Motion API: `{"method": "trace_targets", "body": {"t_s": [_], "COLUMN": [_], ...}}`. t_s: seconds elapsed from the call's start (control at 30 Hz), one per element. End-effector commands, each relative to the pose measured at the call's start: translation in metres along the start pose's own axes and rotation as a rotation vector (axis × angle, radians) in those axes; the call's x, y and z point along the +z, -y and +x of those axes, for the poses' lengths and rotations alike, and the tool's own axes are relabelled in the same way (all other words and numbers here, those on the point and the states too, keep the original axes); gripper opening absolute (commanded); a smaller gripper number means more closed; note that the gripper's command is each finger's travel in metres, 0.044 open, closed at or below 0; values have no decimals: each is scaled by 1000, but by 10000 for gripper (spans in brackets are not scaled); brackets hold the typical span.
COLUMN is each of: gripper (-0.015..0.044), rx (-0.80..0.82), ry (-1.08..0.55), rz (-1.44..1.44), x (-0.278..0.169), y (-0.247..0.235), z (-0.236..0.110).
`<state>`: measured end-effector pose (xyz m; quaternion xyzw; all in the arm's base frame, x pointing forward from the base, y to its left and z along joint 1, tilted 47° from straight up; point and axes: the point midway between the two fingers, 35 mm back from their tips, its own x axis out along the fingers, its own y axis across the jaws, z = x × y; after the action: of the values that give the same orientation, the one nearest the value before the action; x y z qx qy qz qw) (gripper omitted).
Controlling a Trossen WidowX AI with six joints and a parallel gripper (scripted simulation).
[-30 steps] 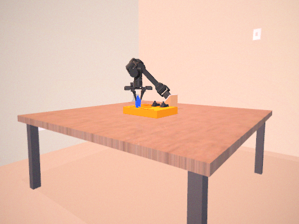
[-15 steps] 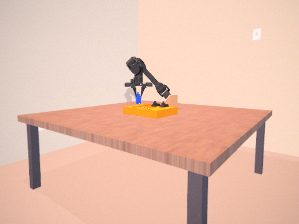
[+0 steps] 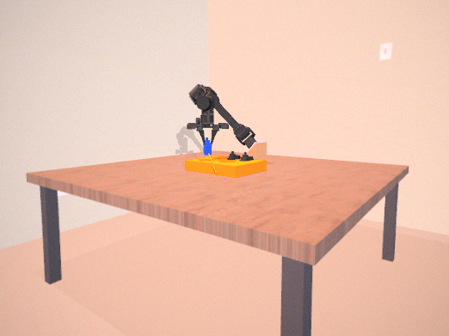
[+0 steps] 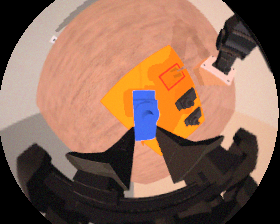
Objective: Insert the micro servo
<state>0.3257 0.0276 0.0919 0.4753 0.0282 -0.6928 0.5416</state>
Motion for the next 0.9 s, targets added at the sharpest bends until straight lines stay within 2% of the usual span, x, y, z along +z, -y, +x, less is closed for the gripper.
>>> {"method": "trace_targets", "body": {"t_s": [0.0, 0.3, 0.67, 0.87], "gripper": [0, 0, 0, 0], "rx": [0, 0, 0, 0], "ry": [-6, -5, -5, -5], "rz": [3, 1, -5, -151], "x": [3, 23, 37, 37], "y": [4, 26, 15, 15], "z": [-2, -2, -2, -2]}}
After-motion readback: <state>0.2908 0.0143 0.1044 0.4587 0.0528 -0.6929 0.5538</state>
